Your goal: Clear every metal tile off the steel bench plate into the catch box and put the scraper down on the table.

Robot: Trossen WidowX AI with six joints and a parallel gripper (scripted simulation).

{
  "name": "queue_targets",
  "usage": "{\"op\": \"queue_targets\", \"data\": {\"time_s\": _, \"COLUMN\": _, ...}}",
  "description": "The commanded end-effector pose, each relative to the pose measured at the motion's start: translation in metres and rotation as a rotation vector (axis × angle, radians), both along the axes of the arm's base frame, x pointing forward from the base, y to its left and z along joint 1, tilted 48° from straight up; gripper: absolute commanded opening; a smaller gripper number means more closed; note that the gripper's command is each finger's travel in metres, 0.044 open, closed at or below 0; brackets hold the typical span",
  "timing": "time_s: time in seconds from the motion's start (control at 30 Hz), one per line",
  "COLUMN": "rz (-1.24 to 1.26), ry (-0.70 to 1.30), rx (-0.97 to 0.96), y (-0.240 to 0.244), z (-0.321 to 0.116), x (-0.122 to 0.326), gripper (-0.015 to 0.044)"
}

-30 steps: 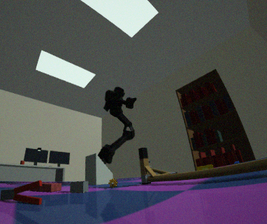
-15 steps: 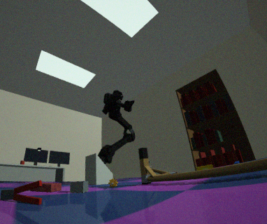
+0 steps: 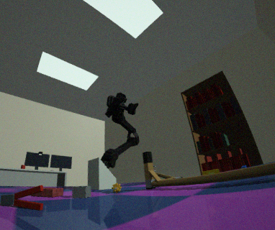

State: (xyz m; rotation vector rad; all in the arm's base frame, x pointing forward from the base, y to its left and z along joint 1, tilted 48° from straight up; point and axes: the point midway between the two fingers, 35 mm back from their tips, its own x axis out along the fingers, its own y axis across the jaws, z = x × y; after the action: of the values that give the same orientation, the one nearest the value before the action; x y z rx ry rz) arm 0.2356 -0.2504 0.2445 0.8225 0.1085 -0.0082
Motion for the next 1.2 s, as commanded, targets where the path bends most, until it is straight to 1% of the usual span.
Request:
{"op": "queue_targets", "data": {"time_s": 0.0, "rz": 0.004, "ry": -0.002, "rx": 0.002, "y": 0.001, "z": 0.000, "x": 0.000, "gripper": 0.0440}}
{"op": "queue_targets", "data": {"time_s": 0.3, "rz": 0.010, "ry": 0.004, "rx": 0.010, "y": -0.001, "z": 0.000, "x": 0.004, "gripper": 0.0440}}
{"op": "queue_targets", "data": {"time_s": 1.17, "rz": 0.134, "ry": 0.134, "rx": 0.129, "y": -0.015, "z": -0.022, "x": 0.086, "gripper": 0.0440}}
